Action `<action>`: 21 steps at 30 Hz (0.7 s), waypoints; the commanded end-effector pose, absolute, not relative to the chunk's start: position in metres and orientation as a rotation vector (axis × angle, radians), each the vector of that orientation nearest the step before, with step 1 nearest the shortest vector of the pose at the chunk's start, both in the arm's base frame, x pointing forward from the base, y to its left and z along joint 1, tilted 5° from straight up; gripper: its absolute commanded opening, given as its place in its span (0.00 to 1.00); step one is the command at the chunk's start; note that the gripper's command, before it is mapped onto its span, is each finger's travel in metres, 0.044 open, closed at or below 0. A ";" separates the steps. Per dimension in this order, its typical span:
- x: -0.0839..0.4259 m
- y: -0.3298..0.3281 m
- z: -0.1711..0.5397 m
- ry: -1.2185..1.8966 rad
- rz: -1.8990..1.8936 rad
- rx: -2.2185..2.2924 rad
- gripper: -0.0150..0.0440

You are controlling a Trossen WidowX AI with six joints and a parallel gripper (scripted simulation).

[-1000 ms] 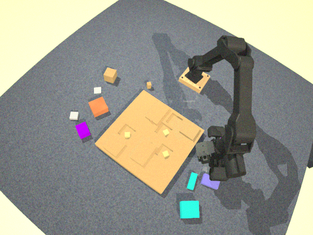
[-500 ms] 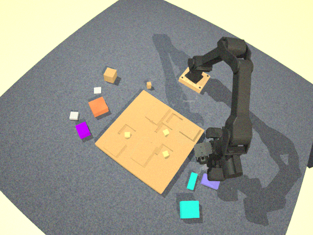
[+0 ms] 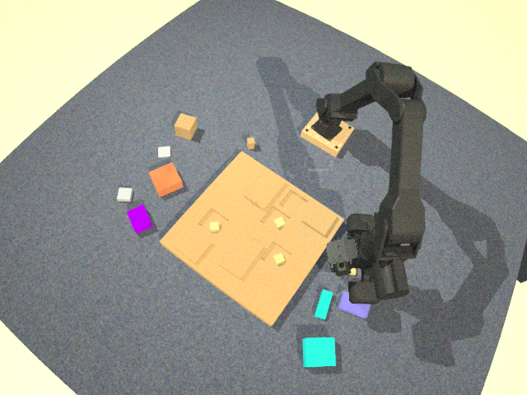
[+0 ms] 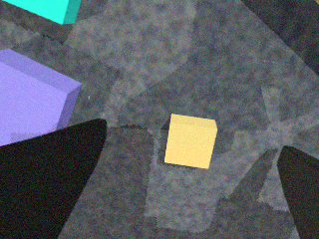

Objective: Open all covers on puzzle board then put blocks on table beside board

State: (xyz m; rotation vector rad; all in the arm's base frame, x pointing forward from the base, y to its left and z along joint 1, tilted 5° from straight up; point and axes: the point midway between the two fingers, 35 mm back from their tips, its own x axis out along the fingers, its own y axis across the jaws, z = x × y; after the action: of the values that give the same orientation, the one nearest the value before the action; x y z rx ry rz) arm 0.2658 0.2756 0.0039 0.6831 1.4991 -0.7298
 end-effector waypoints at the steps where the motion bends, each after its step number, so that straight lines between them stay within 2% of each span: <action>1: 0.268 0.277 0.014 1.498 -0.726 0.688 1.00; 21: 0.269 0.276 0.077 1.500 -0.730 0.688 1.00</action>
State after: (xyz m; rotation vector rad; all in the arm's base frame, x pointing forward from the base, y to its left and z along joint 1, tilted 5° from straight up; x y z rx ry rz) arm 0.2679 0.2746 0.0625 0.6785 1.5017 -0.7442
